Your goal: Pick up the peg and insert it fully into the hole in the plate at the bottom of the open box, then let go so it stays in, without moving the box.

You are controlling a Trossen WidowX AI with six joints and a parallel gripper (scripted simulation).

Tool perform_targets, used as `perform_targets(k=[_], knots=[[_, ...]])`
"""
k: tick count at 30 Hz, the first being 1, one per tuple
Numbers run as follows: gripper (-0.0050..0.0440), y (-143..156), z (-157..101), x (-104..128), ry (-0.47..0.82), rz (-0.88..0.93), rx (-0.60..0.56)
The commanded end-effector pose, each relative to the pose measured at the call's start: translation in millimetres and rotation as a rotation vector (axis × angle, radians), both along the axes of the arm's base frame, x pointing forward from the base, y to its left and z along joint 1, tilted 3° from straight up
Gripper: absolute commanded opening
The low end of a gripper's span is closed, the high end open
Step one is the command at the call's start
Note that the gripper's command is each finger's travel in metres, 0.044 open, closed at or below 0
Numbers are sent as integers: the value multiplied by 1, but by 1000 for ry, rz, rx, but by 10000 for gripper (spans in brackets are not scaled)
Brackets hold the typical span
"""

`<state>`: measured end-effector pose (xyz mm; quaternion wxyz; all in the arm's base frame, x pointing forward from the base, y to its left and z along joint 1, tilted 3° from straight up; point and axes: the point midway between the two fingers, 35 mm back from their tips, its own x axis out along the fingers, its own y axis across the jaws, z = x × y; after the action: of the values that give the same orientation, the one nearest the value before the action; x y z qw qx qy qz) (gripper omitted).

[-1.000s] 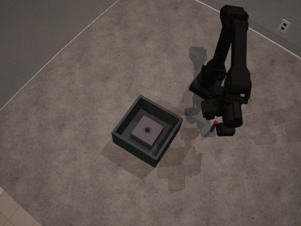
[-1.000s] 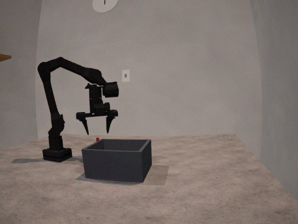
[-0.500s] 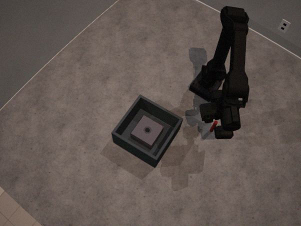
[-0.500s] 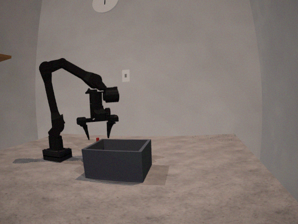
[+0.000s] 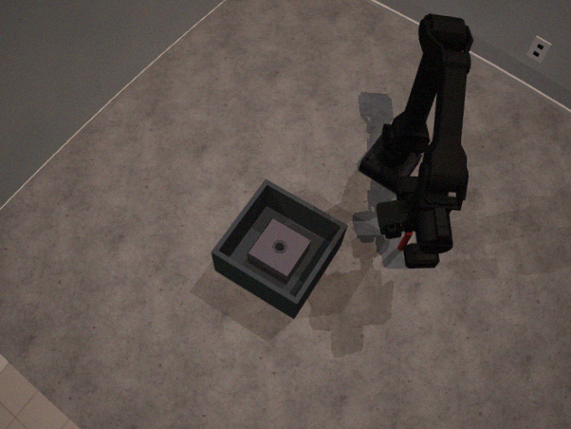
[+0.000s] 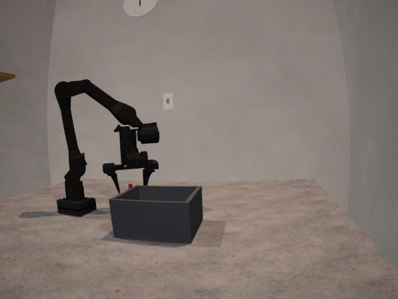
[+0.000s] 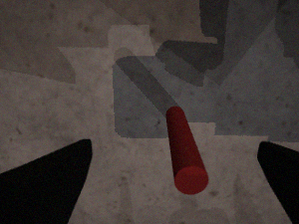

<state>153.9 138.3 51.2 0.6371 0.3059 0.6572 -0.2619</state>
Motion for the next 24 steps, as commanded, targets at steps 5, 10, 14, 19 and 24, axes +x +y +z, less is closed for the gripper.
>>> perform_targets(k=[5,10,14,19,24], knots=[[440,-2,-12,-3,10,0,-12],[320,-2,-12,-3,10,0,-12],[224,-2,-12,-3,10,0,-12],[152,-2,-12,-3,10,0,-12],[115,-2,-12,-3,10,0,-12]])
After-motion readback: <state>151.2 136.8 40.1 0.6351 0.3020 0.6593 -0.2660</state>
